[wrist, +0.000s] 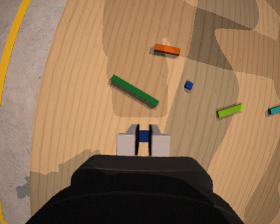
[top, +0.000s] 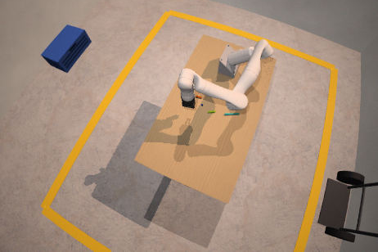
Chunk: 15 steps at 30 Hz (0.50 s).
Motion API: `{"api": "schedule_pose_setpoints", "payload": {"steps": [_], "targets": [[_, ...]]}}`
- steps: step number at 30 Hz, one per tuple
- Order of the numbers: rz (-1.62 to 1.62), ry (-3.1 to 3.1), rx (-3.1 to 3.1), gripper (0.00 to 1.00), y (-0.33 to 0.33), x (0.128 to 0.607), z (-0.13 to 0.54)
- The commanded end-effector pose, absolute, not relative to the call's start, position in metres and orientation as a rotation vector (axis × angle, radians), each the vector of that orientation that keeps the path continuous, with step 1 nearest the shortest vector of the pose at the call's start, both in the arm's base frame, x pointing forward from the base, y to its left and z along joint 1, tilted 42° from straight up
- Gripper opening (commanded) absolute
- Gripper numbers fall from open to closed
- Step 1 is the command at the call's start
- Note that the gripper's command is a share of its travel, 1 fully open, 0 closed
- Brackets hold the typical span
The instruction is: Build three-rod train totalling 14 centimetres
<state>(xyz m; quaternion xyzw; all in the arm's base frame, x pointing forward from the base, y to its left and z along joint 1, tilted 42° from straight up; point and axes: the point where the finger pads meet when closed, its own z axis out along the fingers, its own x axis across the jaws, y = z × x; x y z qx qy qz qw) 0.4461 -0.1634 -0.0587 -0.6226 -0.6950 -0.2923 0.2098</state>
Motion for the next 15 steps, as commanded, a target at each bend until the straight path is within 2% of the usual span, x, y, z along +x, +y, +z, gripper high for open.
{"api": "schedule_pose_setpoints", "payload": {"steps": [1, 15], "targets": [[-0.836, -1.966, -1.72, 0.24, -0.141, 0.464, -0.028], [-0.832, -1.928, -1.748, 0.24, -0.059, 0.475, 0.048]]}}
